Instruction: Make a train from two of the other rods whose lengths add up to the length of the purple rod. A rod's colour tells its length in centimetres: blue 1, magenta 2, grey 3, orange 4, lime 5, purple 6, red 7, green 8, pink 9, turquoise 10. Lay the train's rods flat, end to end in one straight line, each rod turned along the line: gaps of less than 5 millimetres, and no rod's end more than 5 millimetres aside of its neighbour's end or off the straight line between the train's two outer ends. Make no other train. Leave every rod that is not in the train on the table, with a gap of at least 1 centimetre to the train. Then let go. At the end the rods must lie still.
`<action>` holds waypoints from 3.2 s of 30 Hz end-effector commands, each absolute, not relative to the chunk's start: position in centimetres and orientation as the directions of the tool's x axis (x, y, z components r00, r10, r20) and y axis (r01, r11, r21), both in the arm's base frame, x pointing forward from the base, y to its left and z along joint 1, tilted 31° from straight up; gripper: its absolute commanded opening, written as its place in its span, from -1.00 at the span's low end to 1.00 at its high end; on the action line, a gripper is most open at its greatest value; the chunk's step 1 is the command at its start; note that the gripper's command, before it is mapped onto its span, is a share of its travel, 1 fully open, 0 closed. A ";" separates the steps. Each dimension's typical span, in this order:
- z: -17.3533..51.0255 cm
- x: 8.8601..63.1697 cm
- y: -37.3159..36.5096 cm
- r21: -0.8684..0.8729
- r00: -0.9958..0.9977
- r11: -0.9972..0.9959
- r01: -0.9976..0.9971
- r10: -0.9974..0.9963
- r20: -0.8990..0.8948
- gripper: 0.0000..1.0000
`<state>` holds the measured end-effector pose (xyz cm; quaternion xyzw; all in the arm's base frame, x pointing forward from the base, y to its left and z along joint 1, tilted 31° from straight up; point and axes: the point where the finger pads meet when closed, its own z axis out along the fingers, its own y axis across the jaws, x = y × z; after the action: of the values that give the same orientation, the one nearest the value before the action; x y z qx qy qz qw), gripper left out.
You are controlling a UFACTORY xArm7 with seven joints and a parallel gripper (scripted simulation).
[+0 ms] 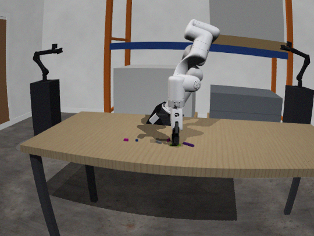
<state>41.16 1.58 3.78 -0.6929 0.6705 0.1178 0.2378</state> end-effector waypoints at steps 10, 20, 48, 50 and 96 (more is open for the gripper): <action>2.9 41.4 2.0 -0.174 0.072 0.014 -0.985 -0.874 -0.481 -0.51; 2.8 41.4 2.0 -0.174 0.072 0.014 -0.985 -0.874 -0.481 -0.51; 2.8 41.4 2.0 -0.174 0.072 0.014 -0.985 -0.874 -0.481 -0.51; 2.8 41.4 2.0 -0.174 0.072 0.014 -0.985 -0.874 -0.481 -0.51; 5.2 41.0 0.7 -0.174 0.072 0.014 -0.985 -0.874 -0.481 -0.92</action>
<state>41.23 1.86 3.31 -0.6930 0.6703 0.1186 0.2376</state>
